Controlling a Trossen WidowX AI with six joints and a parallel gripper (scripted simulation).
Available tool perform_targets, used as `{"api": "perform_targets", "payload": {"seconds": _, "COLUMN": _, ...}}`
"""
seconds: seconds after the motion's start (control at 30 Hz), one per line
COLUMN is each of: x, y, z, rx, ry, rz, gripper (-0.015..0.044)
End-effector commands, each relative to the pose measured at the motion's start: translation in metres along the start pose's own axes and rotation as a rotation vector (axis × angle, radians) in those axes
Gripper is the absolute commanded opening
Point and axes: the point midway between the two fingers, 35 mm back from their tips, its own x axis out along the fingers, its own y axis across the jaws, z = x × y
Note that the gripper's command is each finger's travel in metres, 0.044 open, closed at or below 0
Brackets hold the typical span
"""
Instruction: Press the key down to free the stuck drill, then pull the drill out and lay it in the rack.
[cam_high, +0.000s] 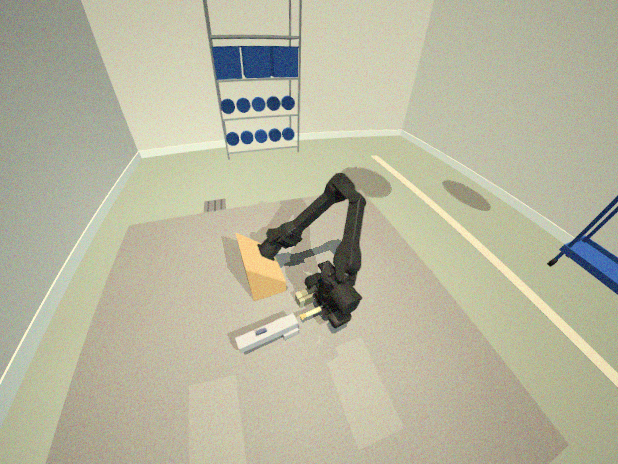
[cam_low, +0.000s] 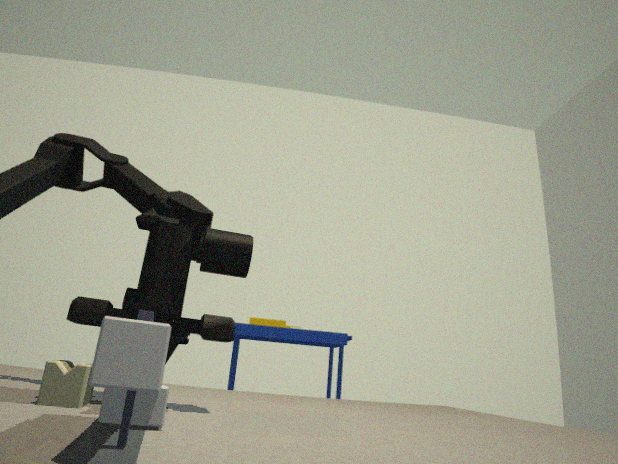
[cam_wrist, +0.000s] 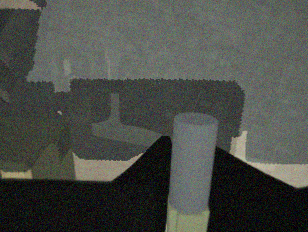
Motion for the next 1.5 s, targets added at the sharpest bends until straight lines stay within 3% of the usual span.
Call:
{"api": "perform_targets", "payload": {"seconds": 0.0, "x": -0.001, "y": -0.001, "z": 0.006, "rx": 0.001, "ry": -0.003, "rz": -0.002, "gripper": 0.0000}}
{"api": "perform_targets", "payload": {"seconds": 1.47, "x": -0.027, "y": 0.005, "z": 0.002, "rx": 0.002, "ry": -0.002, "rz": -0.002, "gripper": 0.0000}}
